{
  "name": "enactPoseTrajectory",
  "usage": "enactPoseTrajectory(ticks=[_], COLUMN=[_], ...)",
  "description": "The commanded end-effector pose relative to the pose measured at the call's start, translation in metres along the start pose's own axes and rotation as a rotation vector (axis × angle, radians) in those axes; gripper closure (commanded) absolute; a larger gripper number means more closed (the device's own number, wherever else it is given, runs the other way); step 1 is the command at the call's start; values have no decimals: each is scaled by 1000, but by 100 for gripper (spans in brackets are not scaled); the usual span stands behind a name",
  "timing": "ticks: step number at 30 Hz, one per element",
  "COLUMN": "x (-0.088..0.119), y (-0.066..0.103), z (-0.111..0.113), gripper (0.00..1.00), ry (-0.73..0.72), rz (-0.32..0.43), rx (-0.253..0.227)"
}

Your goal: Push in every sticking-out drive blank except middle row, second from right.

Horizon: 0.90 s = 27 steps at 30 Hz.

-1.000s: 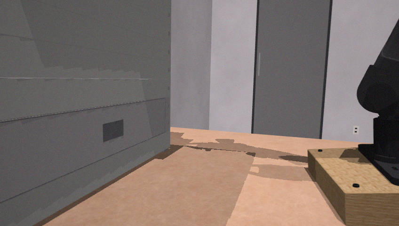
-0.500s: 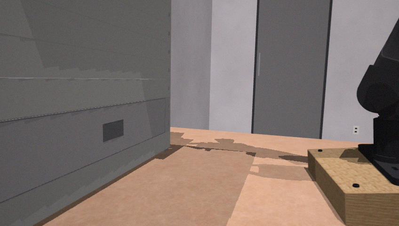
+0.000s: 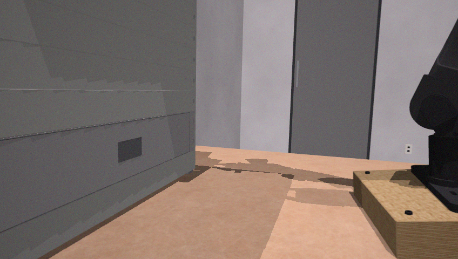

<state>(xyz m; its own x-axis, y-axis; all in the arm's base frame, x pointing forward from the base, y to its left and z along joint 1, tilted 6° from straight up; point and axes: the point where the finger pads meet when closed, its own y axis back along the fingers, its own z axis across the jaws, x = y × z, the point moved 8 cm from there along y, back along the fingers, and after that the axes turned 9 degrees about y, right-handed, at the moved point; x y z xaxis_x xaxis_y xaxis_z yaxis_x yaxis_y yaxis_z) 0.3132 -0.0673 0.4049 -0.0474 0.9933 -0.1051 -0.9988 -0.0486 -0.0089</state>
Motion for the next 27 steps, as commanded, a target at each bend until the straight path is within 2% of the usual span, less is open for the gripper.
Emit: enactPoseTrajectory(ticks=[1,27], x=[-16,-19], y=[-4,-6], z=[29,32], gripper=[100,100], ry=[53,53], rz=[-85,-85], rx=[-98,-98])
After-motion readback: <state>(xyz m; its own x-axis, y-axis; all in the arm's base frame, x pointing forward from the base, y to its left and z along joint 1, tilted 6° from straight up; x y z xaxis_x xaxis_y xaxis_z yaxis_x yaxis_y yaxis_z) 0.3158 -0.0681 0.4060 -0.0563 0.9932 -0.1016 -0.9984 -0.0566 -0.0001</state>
